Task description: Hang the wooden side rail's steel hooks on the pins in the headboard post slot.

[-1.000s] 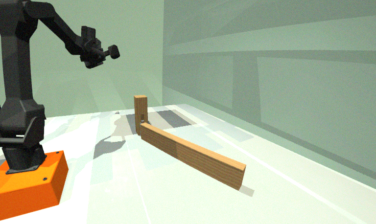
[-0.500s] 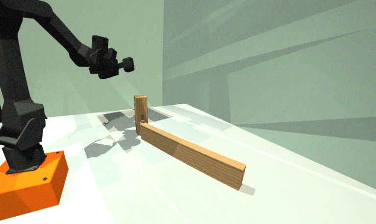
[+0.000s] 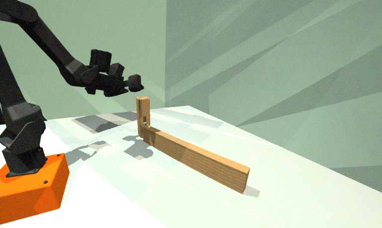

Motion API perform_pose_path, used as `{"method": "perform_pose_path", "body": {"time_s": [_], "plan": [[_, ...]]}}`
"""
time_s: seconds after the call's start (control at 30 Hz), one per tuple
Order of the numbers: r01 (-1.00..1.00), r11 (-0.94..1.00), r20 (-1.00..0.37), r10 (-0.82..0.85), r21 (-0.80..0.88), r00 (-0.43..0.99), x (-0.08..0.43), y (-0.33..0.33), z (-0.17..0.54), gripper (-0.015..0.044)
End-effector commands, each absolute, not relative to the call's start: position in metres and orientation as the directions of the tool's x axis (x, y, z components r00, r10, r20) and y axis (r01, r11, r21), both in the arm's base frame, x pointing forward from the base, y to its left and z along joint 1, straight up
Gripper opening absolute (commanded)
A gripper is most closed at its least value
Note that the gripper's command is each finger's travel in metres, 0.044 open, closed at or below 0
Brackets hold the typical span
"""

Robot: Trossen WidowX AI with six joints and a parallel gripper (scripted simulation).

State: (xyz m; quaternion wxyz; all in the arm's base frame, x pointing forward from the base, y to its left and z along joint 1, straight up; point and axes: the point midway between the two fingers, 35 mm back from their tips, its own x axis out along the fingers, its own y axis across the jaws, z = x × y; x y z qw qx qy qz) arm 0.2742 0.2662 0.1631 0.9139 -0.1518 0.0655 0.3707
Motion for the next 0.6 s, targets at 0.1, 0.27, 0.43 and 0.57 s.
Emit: {"method": "perform_pose_path", "body": {"time_s": [0.1,0.27,0.43,0.57], "plan": [[-0.658,0.723,-0.272,0.604,-0.210,0.749,0.267,0.222,0.129,0.0440],[-0.633,0.760,-0.338,0.562,-0.150,0.755,0.253,0.187,0.092,0.0440],[-0.599,0.796,-0.399,0.522,-0.091,0.754,0.234,0.155,0.059,0.0440],[-0.588,0.805,-0.415,0.511,-0.076,0.753,0.228,0.147,0.051,0.0440]]}}
